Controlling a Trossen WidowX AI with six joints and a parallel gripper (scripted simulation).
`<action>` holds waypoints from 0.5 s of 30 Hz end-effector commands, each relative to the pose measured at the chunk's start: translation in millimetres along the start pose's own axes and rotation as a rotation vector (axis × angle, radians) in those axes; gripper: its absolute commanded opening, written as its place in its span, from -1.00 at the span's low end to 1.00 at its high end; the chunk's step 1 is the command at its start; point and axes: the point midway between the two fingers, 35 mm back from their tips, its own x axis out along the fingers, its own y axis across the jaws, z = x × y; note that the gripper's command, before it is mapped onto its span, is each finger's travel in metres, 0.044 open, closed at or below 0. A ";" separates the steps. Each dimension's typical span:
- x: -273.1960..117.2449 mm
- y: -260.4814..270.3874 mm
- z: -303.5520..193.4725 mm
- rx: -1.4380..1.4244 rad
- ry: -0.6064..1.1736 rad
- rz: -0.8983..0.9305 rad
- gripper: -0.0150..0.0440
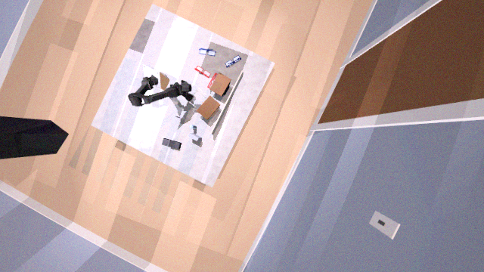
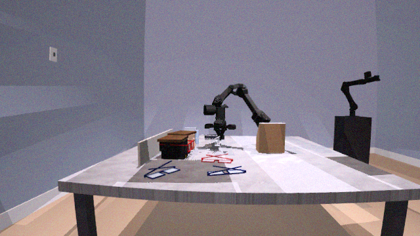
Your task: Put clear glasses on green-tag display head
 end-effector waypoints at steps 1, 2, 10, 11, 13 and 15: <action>-1.6 -8.1 0.8 0.003 -0.003 -0.011 -0.49; -1.6 -9.4 0.8 0.003 -0.003 -0.011 -0.49; -1.4 -19.9 0.7 0.003 -0.003 -0.007 -0.49; -1.4 -21.3 0.7 0.004 -0.003 -0.006 -0.49; -1.4 -24.0 0.7 0.004 -0.003 -0.005 -0.49; -1.4 -26.7 0.6 0.004 -0.003 -0.005 -0.49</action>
